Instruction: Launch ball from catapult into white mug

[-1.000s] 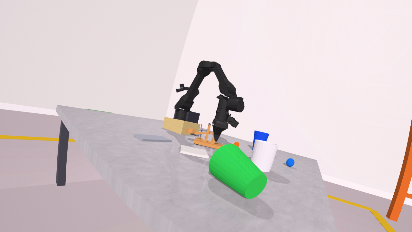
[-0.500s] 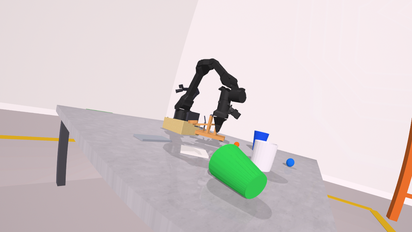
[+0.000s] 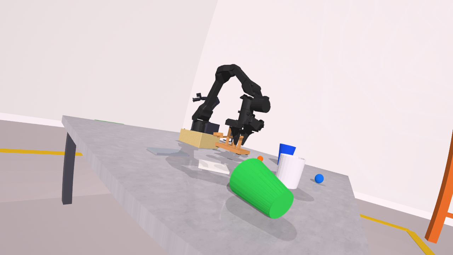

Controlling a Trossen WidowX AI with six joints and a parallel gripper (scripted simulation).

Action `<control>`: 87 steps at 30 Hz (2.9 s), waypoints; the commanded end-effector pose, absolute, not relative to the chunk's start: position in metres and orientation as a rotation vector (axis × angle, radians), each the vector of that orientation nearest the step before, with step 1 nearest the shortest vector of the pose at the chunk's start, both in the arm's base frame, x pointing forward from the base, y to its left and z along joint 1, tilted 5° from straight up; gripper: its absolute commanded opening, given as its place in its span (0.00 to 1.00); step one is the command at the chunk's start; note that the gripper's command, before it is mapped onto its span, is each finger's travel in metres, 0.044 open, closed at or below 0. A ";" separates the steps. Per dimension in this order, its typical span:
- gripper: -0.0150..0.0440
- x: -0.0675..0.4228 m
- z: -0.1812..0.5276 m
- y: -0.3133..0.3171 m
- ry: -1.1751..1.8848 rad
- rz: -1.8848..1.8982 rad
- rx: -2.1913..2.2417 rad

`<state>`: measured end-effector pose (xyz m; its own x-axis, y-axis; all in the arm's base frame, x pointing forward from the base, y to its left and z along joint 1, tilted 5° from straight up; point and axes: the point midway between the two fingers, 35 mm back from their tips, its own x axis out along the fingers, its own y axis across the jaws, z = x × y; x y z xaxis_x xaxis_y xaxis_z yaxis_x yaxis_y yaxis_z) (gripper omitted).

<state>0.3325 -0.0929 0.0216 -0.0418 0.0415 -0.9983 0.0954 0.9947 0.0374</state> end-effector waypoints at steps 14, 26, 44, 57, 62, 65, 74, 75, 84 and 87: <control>0.25 0.336 0.019 -0.112 1.598 -0.229 0.273; 0.25 0.336 -0.001 -0.112 1.598 -0.229 0.273; 0.25 0.335 -0.022 -0.111 1.596 -0.225 0.271; 0.65 0.335 -0.022 -0.111 1.596 -0.225 0.271; 0.88 0.335 -0.022 -0.111 1.596 -0.225 0.271; 1.00 0.339 0.001 -0.113 1.596 -0.225 0.271; 1.00 0.343 0.066 -0.115 1.585 -0.228 0.273; 1.00 0.343 0.066 -0.115 1.585 -0.228 0.273; 1.00 0.336 0.036 -0.113 1.598 -0.230 0.273; 1.00 0.335 0.026 -0.112 1.598 -0.230 0.273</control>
<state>0.3406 -0.1140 0.0457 -0.0118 0.0283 -0.9995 0.3103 0.9504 0.0232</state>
